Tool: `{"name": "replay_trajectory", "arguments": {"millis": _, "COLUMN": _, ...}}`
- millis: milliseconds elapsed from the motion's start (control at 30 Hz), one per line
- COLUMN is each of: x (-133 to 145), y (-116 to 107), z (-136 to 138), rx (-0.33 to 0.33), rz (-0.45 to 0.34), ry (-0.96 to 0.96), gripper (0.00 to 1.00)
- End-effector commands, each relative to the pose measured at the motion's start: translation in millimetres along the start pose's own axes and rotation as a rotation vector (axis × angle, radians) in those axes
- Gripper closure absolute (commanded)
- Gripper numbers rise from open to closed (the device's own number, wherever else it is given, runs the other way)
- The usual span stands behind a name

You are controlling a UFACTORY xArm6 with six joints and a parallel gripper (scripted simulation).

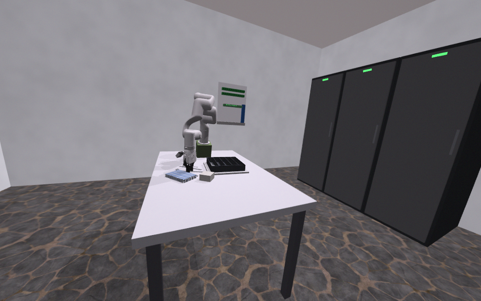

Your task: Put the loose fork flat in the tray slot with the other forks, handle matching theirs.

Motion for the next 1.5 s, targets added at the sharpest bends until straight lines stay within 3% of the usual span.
{"name": "replay_trajectory", "arguments": {"millis": 0, "x": 1, "y": 1, "z": -2, "rx": -0.004, "rz": -0.002, "ry": 0.000, "gripper": 0.69}}
{"name": "replay_trajectory", "arguments": {"millis": 733, "x": 1, "y": 21, "z": -2, "rx": -0.004, "rz": -0.002, "ry": 0.000, "gripper": 0.69}}
{"name": "replay_trajectory", "arguments": {"millis": 1467, "x": 1, "y": 23, "z": -2, "rx": -0.004, "rz": -0.002, "ry": 0.000, "gripper": 0.69}}
Point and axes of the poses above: the point where the finger pads meet when closed, its own y axis out along the fingers, its own z axis across the jaws, x = y × z, the point moved 7 cm from there along -y, back along the fingers
